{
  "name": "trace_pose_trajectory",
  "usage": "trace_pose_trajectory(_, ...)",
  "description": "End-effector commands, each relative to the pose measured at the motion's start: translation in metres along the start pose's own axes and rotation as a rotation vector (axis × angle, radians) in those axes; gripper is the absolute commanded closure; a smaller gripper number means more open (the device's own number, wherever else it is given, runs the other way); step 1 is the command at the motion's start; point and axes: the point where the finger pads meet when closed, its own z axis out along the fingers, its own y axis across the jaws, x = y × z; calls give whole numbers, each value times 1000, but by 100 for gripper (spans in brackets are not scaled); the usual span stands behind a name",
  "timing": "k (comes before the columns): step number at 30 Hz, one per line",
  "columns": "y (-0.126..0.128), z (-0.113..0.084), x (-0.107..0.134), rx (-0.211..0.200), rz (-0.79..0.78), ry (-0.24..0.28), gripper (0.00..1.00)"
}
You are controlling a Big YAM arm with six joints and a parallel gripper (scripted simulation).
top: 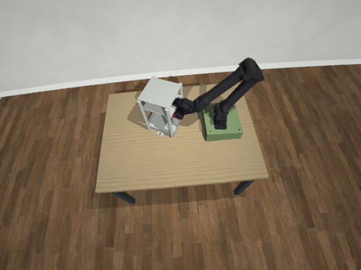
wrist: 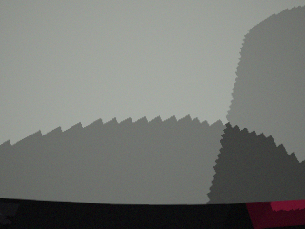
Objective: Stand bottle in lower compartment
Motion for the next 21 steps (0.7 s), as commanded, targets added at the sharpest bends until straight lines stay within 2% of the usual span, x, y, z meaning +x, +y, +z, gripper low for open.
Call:
trace_pose_trajectory(1,7,6,-58,-10,37,-106,59)
trace_pose_trajectory(10,7,6,-58,-10,37,-106,59)
trace_pose_trajectory(21,4,16,-65,-10,35,-106,59)
